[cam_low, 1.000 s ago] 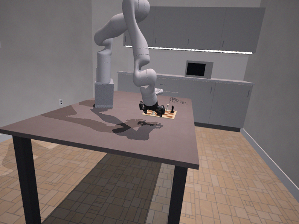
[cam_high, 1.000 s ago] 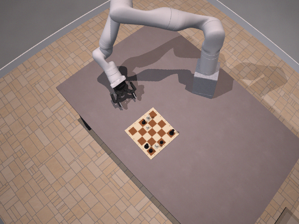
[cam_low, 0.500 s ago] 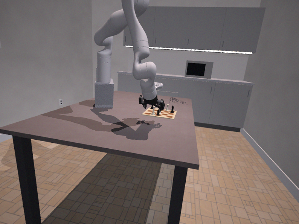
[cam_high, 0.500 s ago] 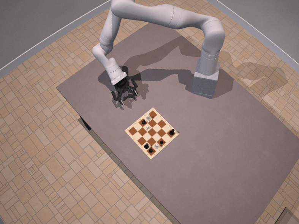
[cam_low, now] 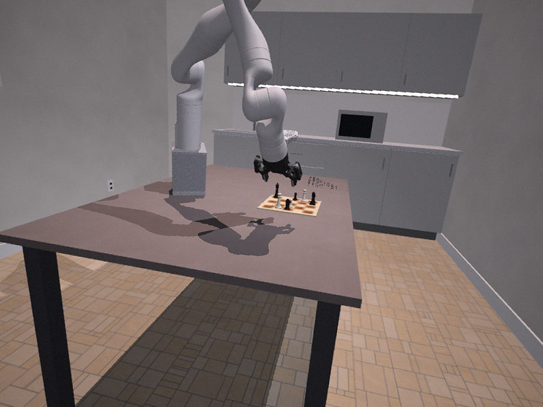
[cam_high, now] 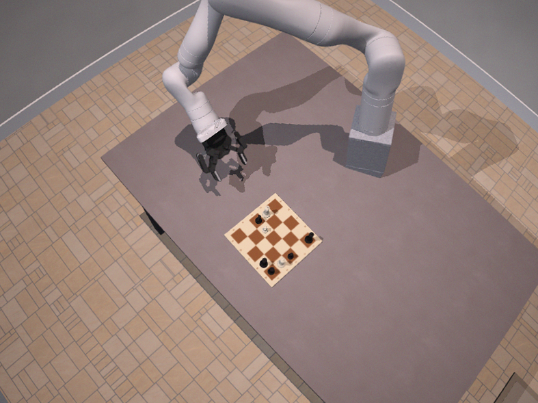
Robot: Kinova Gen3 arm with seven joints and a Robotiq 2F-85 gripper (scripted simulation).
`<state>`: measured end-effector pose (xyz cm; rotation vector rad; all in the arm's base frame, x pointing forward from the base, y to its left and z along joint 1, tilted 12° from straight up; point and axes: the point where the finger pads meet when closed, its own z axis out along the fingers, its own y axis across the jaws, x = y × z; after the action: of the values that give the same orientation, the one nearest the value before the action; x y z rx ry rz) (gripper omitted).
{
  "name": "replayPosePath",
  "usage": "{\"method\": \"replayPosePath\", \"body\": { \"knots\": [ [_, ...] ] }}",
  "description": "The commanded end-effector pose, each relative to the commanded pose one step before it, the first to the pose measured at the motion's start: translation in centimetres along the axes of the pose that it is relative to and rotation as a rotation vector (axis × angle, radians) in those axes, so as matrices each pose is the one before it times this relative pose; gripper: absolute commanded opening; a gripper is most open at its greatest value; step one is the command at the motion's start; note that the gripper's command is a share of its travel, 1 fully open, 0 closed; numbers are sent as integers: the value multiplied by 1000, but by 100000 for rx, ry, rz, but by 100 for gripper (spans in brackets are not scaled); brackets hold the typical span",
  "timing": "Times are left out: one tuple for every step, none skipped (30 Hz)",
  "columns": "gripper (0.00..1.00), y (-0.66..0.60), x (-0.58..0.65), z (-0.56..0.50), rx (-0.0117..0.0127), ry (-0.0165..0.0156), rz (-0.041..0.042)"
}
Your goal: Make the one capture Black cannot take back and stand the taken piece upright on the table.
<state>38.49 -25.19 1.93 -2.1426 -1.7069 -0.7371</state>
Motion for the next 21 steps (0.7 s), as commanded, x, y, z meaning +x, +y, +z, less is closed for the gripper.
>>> {"method": "replayPosePath", "body": {
  "knots": [
    [100,51,37,-69,-106,-66,-108],
    [100,-3,6,12,40,-45,-13],
    [100,-7,15,30,103,-119,-33],
    [100,-12,27,56,192,-221,-62],
    [100,0,0,0,0,0,0],
    [100,0,0,0,0,0,0],
    [100,-19,43,88,301,-350,-99],
    [100,-27,61,125,426,-500,-144],
    [100,-35,82,164,561,-668,-196],
    [100,-44,105,203,701,-851,-256],
    [100,-52,129,242,842,-1046,-324],
    [100,-59,155,279,978,-1249,-400],
    [100,-66,182,311,1104,-1458,-484],
    [100,-71,209,338,1215,-1669,-576],
    [100,-73,237,358,1308,-1880,-676],
    [100,-74,264,370,1379,-2087,-783],
    [100,-72,291,374,1425,-2287,-896],
    [100,-67,317,369,1444,-2478,-1013],
    [100,-59,341,356,1435,-2655,-1134],
    [100,-49,364,334,1398,-2816,-1255],
    [100,-35,384,304,1334,-2957,-1374]
  ]
}}
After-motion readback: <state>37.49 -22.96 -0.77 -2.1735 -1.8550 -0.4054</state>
